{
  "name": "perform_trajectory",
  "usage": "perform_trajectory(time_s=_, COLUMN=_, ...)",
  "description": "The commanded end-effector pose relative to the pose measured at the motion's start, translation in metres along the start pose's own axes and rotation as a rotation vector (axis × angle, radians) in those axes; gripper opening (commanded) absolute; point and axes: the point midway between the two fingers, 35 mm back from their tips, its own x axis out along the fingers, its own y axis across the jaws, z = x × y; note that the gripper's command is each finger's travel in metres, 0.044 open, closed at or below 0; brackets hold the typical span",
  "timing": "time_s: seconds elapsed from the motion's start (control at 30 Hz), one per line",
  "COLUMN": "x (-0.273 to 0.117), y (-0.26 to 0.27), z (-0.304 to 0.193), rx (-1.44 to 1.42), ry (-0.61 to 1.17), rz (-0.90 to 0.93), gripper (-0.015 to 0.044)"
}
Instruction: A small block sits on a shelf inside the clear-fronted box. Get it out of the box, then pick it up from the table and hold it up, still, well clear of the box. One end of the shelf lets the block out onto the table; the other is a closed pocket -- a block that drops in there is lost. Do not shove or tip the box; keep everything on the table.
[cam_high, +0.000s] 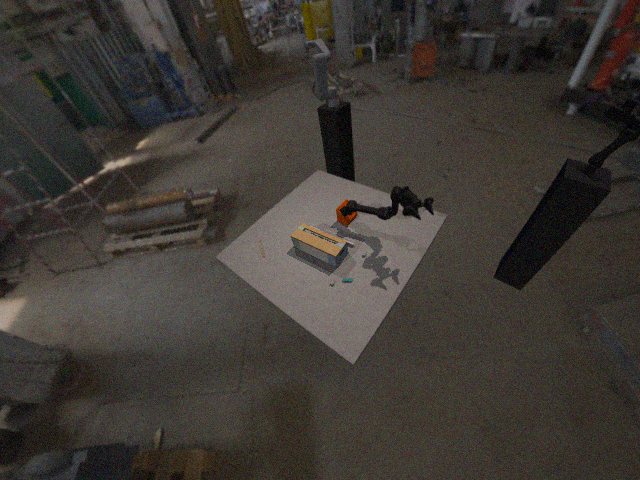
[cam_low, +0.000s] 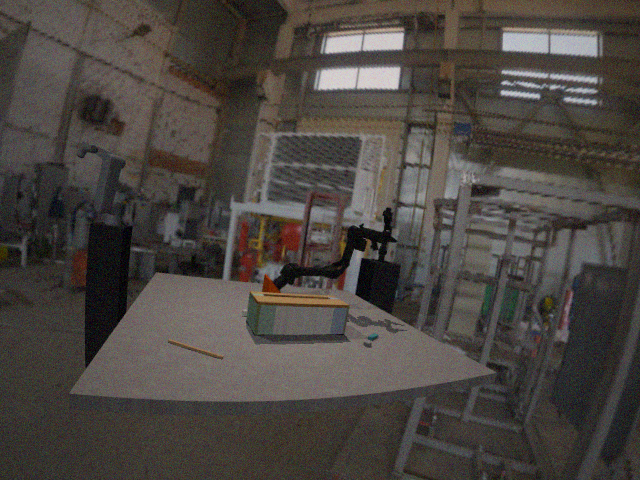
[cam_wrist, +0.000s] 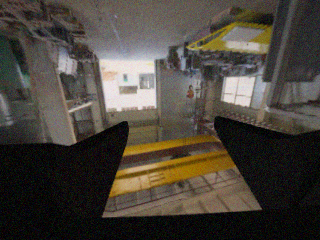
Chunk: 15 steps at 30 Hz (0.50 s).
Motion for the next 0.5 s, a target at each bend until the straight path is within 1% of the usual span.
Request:
perform_trajectory(time_s=0.0, x=0.0, y=0.0, z=-0.001, rx=0.002, ry=0.003, rz=0.0, gripper=0.04)
perform_trajectory(time_s=0.07, x=-0.004, y=0.004, z=-0.012, rx=0.017, ry=0.029, rz=-0.002, gripper=0.04)
perform_trajectory(time_s=0.17, x=-0.016, y=0.019, z=-0.047, rx=0.067, ry=0.117, rz=-0.005, gripper=0.04)
perform_trajectory(time_s=0.3, x=-0.039, y=0.05, z=-0.098, rx=0.15, ry=0.256, rz=0.006, gripper=0.04)
perform_trajectory(time_s=0.47, x=-0.07, y=0.102, z=-0.151, rx=0.219, ry=0.418, rz=0.085, gripper=0.04)
